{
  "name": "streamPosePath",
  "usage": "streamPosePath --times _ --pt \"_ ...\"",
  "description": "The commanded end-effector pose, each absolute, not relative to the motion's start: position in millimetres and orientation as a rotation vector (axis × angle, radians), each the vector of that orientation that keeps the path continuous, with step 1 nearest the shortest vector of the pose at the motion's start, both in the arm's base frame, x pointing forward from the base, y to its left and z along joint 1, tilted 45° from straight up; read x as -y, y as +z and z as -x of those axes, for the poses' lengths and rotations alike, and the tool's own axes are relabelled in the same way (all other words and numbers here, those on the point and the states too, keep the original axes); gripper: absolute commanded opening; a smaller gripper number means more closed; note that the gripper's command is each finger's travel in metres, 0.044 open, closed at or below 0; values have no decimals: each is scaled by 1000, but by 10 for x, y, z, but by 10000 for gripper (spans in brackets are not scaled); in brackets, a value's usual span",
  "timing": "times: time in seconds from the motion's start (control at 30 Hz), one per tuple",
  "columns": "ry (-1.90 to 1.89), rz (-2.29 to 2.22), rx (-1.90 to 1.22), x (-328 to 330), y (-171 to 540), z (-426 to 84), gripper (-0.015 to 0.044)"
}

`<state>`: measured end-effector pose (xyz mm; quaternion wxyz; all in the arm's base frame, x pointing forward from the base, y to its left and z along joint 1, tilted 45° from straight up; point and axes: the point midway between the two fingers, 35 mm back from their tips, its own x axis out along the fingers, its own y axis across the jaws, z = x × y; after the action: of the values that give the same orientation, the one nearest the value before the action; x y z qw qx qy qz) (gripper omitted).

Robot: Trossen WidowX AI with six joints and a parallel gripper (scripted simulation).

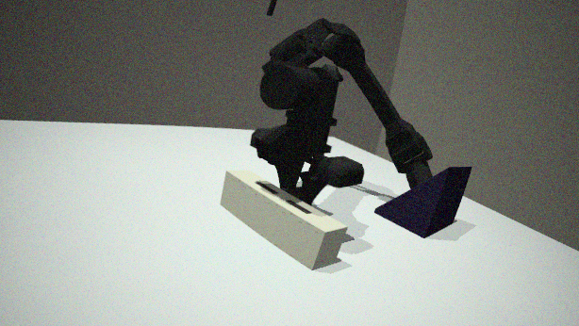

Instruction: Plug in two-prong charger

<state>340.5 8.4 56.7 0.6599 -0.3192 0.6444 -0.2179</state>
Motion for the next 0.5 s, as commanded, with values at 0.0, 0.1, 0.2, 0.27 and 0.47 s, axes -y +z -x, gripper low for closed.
streamPosePath --times 0.0,0.1,0.2,0.27,0.47 --pt "-494 729 -1457 -80 575 -3410 0" --pt "-494 729 -1457 -80 575 -3411 0" --pt "-494 729 -1457 -81 575 -3416 0" --pt "-494 729 -1457 -82 575 -3421 0" --pt "-494 729 -1457 -84 576 -3429 0"
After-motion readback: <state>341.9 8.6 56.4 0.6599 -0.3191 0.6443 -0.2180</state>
